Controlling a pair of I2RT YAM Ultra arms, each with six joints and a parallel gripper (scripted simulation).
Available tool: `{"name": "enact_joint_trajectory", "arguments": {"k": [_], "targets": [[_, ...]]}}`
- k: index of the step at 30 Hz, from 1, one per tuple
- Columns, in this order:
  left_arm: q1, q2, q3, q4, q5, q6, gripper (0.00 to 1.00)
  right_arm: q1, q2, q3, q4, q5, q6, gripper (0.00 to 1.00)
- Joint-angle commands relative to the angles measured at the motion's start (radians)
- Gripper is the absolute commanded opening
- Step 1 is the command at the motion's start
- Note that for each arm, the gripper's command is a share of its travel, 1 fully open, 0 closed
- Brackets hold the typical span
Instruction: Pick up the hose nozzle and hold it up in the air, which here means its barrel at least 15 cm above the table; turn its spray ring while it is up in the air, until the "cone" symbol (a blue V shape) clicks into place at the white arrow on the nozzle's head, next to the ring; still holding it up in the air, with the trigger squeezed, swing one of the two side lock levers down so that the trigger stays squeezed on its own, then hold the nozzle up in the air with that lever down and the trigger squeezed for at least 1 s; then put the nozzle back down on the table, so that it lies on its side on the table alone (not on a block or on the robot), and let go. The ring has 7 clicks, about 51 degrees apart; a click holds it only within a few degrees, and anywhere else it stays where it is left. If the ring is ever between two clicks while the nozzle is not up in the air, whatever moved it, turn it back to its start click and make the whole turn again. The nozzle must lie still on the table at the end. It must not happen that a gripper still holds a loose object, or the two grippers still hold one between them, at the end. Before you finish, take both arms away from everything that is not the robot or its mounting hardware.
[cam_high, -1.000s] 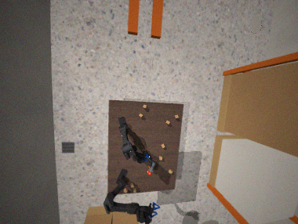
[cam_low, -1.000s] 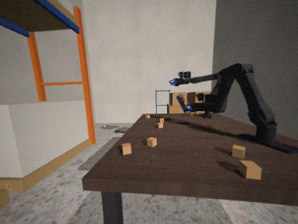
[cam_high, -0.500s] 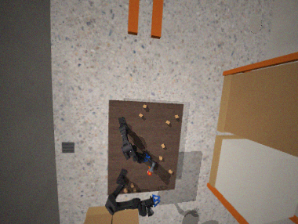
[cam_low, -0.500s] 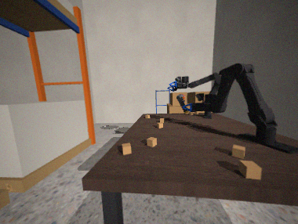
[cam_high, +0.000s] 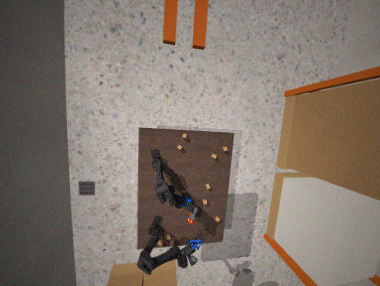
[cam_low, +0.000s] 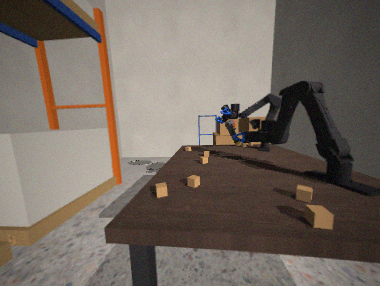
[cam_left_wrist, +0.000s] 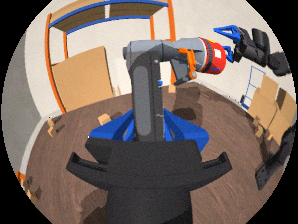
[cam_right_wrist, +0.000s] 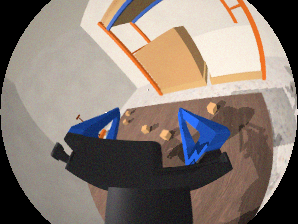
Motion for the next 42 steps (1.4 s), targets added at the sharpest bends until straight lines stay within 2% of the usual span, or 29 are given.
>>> {"name": "enact_joint_trajectory", "arguments": {"k": [1, 7, 9, 14, 22, 29, 33, 36, 42], "targets": [[0.008, -0.044, 0.032, 0.067, -0.004, -0.019, 0.36, 0.020, 0.018, -0.036, 0.102, -0.136, 0.092, 0.87], [0.008, -0.044, 0.032, 0.067, -0.004, -0.019, 0.36, 0.045, 0.050, -0.103, 0.184, -0.292, 0.188, 0.87], [0.008, -0.044, 0.032, 0.067, -0.004, -0.019, 0.36, 0.045, 0.050, -0.103, 0.184, -0.292, 0.188, 0.87], [0.008, -0.044, 0.032, 0.067, -0.004, -0.019, 0.36, 0.067, 0.077, -0.159, 0.265, -0.416, 0.272, 0.87], [0.008, -0.044, 0.032, 0.067, -0.004, -0.019, 0.36, 0.092, 0.108, -0.226, 0.342, -0.530, 0.351, 0.87], [0.008, -0.044, 0.032, 0.067, -0.004, -0.019, 0.36, 0.101, 0.127, -0.252, 0.412, -0.542, 0.398, 0.87], [0.008, -0.044, 0.032, 0.067, -0.004, -0.019, 0.36, 0.085, 0.132, -0.268, 0.437, -0.511, 0.409, 0.87], [0.008, -0.044, 0.032, 0.067, -0.004, -0.019, 0.36, 0.076, 0.138, -0.228, 0.471, -0.510, 0.428, 0.87], [0.008, -0.044, 0.032, 0.067, -0.004, -0.019, 0.36, 0.086, 0.146, -0.235, 0.493, -0.509, 0.444, 0.87]]}}
